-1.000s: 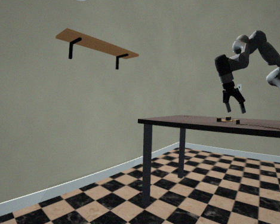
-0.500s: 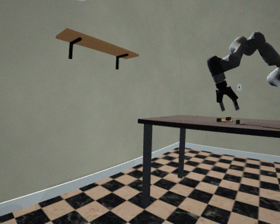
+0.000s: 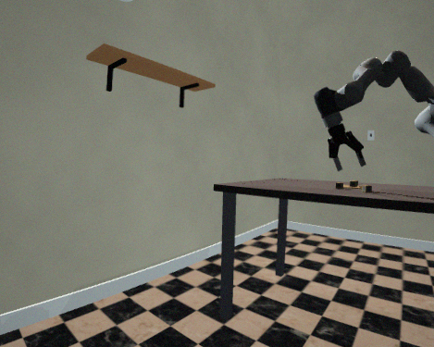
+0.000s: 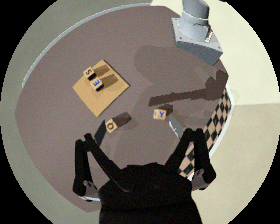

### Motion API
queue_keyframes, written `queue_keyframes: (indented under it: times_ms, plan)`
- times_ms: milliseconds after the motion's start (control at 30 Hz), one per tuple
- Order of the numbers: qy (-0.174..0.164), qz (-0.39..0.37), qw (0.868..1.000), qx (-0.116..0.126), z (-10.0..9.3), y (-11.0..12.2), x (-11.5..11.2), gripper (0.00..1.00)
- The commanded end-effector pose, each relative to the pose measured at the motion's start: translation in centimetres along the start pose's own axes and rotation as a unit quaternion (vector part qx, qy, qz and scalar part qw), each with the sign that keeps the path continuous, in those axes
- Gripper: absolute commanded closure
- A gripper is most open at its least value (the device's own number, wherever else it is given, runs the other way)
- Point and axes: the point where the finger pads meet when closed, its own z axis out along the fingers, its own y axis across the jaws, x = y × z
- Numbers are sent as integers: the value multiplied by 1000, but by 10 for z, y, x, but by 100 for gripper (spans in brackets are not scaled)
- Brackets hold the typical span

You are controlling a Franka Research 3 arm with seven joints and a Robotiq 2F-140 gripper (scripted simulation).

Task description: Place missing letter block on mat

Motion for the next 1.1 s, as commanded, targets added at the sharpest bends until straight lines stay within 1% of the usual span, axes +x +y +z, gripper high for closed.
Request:
queue_keyframes:
  times_ms: [0, 333, 400, 433, 533, 900, 967, 1067]
  plan:
    - [1, -69, 998, -9, -5, -7, 5, 0]
    - [-6, -116, 993, -25, -16, -29, 11, 0]
    - [-6, -116, 993, -25, -16, -29, 11, 0]
    - [-9, -128, 991, -29, -20, -34, 13, 0]
    - [-12, -144, 989, -34, -24, -41, 16, 0]
    - [-27, -195, 979, -49, -37, -64, 24, 0]
    - [-27, -195, 979, -49, -37, -64, 24, 0]
    - [-35, -218, 974, -55, -43, -74, 29, 0]
